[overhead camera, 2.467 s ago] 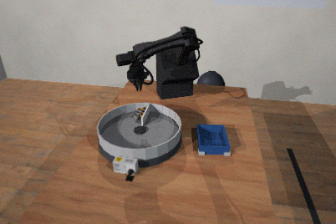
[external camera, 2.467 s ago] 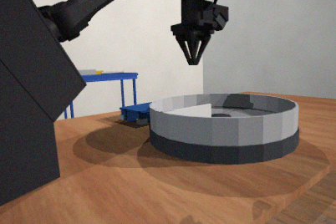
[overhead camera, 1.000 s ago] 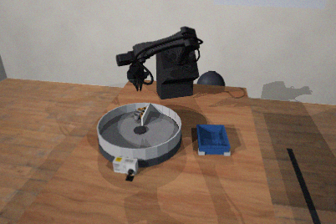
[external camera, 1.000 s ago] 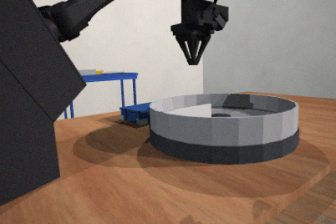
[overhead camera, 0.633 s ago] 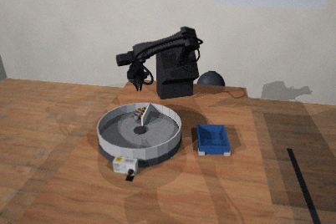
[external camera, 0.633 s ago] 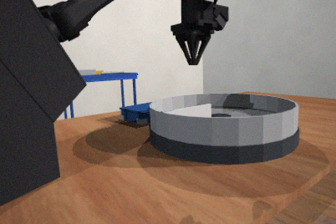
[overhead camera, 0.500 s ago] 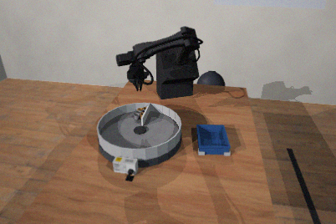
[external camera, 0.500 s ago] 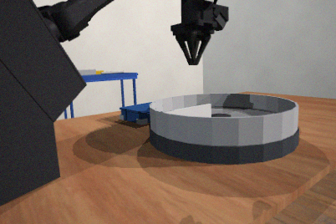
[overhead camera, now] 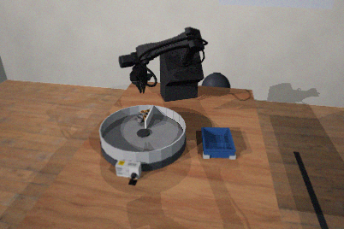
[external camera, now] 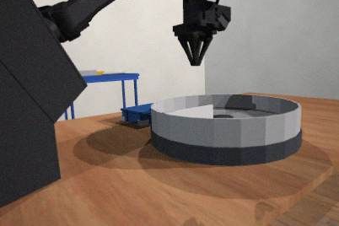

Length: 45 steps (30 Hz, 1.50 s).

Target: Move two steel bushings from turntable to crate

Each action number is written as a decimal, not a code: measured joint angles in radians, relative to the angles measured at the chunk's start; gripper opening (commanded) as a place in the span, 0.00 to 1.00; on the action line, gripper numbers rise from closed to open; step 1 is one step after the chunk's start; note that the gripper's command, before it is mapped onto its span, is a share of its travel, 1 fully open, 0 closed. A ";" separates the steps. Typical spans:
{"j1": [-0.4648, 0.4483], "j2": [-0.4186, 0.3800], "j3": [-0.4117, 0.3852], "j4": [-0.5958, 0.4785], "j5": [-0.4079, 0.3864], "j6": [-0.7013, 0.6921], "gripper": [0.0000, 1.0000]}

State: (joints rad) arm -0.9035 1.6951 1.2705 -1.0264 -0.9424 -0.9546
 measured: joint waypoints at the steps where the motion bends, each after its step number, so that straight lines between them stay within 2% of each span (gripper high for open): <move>1: 0.007 0.002 -0.005 0.019 0.000 0.010 0.13; 5: 0.058 0.033 -0.039 0.102 0.002 0.056 0.13; 11: 0.156 0.134 -0.093 0.291 0.016 0.165 0.13; 18: 0.158 0.140 -0.107 0.397 0.026 0.231 0.13; 27: 0.158 0.140 -0.107 0.435 0.026 0.253 0.13; 45: 0.158 0.140 -0.107 0.441 0.026 0.256 0.13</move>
State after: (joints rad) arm -0.7460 1.8351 1.1633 -0.5850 -0.9165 -0.6991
